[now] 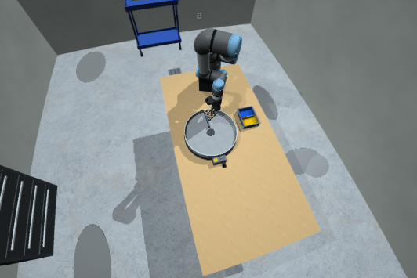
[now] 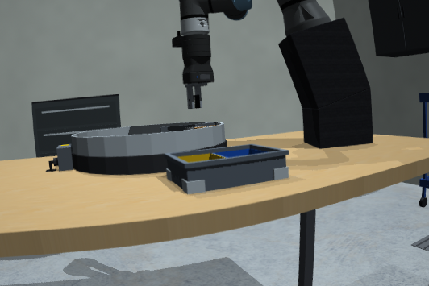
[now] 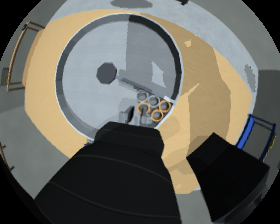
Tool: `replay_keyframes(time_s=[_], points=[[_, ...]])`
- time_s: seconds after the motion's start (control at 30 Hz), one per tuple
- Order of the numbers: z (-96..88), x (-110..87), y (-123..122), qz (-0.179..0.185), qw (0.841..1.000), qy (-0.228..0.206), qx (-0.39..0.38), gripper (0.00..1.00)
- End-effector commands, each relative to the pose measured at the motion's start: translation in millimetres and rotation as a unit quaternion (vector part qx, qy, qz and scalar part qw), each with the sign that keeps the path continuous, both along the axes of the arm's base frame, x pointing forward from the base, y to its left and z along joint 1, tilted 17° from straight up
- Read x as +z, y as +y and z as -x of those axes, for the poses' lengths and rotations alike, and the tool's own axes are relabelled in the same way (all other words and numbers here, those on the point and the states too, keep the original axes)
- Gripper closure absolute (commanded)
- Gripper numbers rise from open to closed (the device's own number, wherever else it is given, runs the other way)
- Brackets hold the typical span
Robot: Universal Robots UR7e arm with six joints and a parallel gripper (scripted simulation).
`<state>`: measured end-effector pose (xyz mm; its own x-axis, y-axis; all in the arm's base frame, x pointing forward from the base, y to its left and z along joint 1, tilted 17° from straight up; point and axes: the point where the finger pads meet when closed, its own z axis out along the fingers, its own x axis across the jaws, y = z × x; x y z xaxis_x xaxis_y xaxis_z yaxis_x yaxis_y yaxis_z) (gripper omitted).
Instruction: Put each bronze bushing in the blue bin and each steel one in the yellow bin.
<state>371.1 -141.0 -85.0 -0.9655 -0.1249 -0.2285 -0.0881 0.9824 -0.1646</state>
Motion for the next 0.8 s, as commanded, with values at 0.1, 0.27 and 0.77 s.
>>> replay_keyframes(time_s=[0.1,0.27,0.77], points=[[-0.2,0.3,-0.1,0.000,1.000,0.000,0.000,0.58],[-0.2,0.3,-0.1,0.000,1.000,0.000,0.000,0.60],[-0.2,0.3,-0.1,0.000,1.000,0.000,0.000,0.60]])
